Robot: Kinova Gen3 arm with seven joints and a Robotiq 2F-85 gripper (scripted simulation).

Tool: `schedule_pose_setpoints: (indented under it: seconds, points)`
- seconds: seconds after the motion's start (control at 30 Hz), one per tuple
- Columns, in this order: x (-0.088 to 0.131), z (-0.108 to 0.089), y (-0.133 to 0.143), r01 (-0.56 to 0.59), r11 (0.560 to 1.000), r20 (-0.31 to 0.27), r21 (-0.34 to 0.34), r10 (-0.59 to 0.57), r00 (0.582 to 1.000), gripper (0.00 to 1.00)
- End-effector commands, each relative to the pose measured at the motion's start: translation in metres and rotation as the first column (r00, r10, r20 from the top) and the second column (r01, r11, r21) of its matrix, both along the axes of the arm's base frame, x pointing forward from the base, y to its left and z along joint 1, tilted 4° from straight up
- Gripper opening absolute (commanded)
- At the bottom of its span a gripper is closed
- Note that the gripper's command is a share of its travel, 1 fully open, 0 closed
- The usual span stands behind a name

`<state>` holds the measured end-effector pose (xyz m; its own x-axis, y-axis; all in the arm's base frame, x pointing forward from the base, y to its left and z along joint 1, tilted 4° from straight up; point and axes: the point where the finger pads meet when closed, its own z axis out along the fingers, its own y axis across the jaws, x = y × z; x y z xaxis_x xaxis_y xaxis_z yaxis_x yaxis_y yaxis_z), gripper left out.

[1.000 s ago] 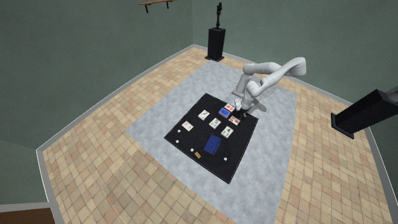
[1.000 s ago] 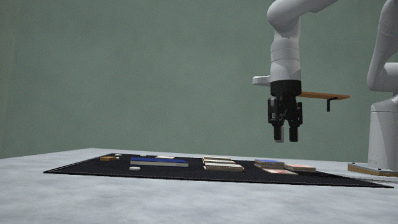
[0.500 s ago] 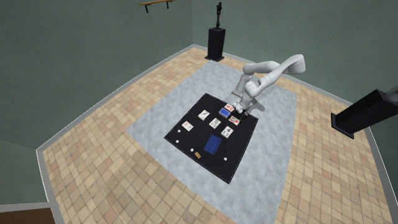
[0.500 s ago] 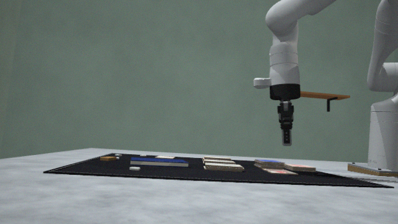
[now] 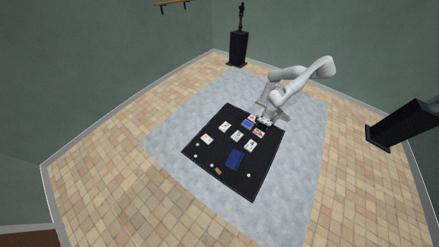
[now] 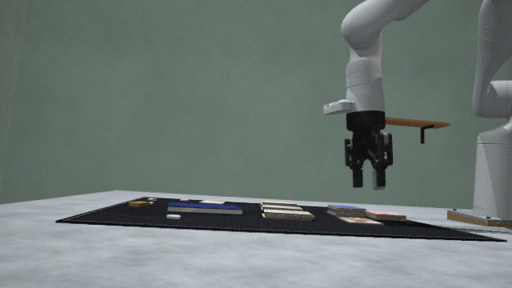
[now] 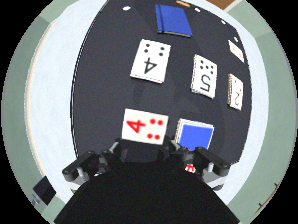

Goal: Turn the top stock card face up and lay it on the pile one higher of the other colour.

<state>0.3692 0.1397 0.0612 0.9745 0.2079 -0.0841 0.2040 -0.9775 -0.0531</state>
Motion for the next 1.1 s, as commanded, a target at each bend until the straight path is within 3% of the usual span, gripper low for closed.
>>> schedule_pose_setpoints:
  seconds: [0.0, 0.17, 0.37, 0.43, 0.93, 1.0, 1.07]
  points:
    - [0.0016, 0.0019, -0.0012, -0.075, 0.997, 0.009, 0.018, 0.075, 0.997, 0.85]
    - [0.0023, 0.0012, -0.0023, -0.269, 0.962, 0.026, 0.034, 0.269, 0.963, 0.85]
    - [0.0037, 0.0011, -0.003, -0.477, 0.878, 0.052, 0.045, 0.475, 0.878, 0.85]
    - [0.0037, 0.0011, -0.003, -0.477, 0.878, 0.052, 0.045, 0.475, 0.878, 0.85]
    - [0.0088, 0.0028, -0.0021, -0.822, 0.568, 0.115, 0.038, 0.814, 0.569, 0.85]
    - [0.0088, 0.0028, -0.0021, -0.822, 0.568, 0.115, 0.038, 0.814, 0.569, 0.85]
    - [0.0095, 0.0032, -0.0019, -0.849, 0.527, 0.122, 0.035, 0.841, 0.527, 0.85]
